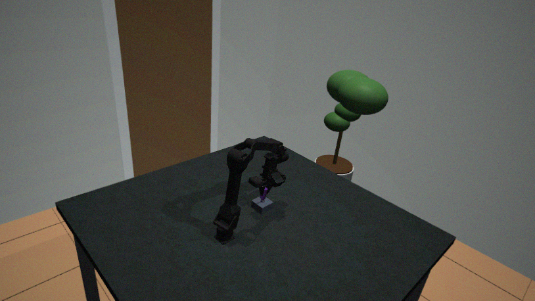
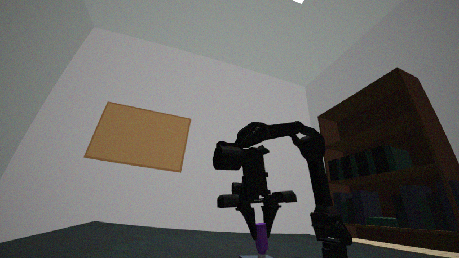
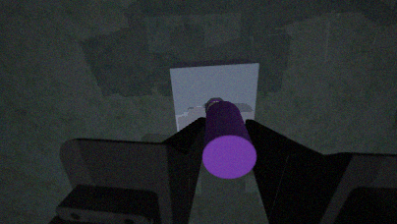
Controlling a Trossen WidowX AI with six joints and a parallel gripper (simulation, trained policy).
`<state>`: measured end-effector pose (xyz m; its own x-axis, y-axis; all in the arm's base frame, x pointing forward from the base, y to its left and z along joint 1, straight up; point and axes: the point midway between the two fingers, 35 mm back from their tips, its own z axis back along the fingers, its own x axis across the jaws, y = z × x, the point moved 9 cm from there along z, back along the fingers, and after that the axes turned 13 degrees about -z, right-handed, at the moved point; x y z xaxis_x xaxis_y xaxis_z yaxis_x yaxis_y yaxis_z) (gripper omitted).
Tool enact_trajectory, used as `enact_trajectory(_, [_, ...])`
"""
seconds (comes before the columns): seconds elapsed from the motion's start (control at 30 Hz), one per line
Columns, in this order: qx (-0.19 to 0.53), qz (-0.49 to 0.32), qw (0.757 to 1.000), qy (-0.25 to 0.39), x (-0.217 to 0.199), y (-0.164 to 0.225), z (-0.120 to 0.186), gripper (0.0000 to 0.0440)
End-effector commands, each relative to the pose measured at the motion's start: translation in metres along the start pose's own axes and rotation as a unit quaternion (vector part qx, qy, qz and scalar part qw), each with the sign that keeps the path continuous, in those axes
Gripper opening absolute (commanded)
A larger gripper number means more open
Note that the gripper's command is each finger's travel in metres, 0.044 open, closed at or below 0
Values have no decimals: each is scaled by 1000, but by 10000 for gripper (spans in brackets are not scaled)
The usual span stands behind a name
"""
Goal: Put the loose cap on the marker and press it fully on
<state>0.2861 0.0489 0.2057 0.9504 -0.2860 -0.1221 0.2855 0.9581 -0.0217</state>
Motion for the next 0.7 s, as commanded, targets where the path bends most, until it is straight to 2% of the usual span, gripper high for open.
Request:
enact_trajectory(0.0, [-8,13,1000,20,-3,0,-15,3])
enact_trajectory(0.67, [-11,25,999,20,-4,0,-22,15])
